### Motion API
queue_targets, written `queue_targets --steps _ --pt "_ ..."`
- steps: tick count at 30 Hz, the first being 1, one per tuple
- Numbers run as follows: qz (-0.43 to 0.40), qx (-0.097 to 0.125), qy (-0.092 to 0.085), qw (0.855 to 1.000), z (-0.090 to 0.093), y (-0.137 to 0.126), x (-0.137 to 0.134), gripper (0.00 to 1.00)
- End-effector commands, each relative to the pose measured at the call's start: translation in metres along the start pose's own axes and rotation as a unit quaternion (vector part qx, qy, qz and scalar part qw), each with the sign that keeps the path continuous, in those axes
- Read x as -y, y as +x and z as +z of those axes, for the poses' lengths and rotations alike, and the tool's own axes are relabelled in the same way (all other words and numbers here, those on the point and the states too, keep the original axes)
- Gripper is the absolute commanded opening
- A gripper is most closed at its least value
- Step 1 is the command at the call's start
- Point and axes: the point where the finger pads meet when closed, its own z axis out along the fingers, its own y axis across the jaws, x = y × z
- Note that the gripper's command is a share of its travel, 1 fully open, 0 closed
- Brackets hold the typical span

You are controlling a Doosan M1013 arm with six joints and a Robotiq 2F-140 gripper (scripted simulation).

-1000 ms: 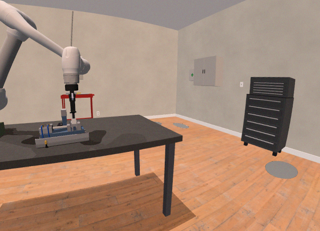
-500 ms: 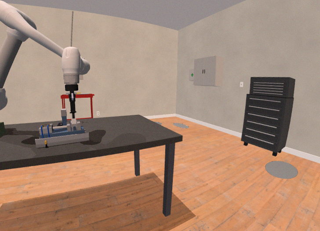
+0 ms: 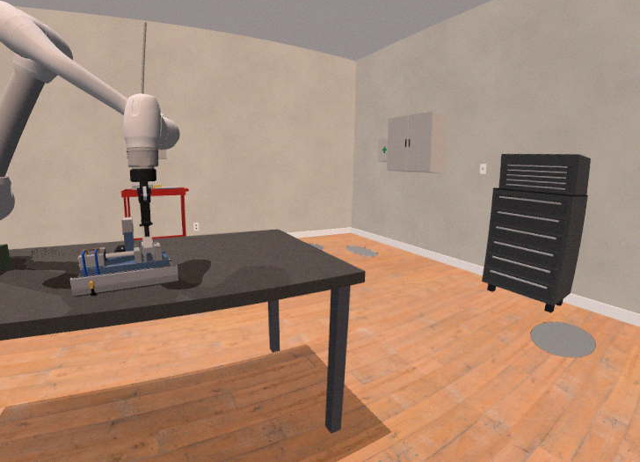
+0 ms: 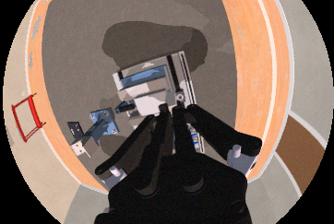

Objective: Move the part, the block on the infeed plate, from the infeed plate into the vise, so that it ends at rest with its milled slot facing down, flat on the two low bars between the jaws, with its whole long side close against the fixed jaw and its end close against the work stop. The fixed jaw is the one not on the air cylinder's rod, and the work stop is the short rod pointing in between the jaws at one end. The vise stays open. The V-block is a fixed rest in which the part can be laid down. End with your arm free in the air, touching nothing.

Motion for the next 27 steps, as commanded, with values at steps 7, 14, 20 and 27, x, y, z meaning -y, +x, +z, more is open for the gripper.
queue_targets --steps 7,14,20,27 --pt "0.001 0.000 0.001 1.000 0.0017 -0.0021 0.0060 0.00" --pt "0.001 0.000 0.001 1.000 0.0017 -0.0021 0.0082 0.00" --pt "0.001 0.000 0.001 1.000 0.0017 -0.0021 0.0094 0.00" --pt "0.001 0.000 0.001 1.000 0.0017 -0.0021 0.0114 0.00"
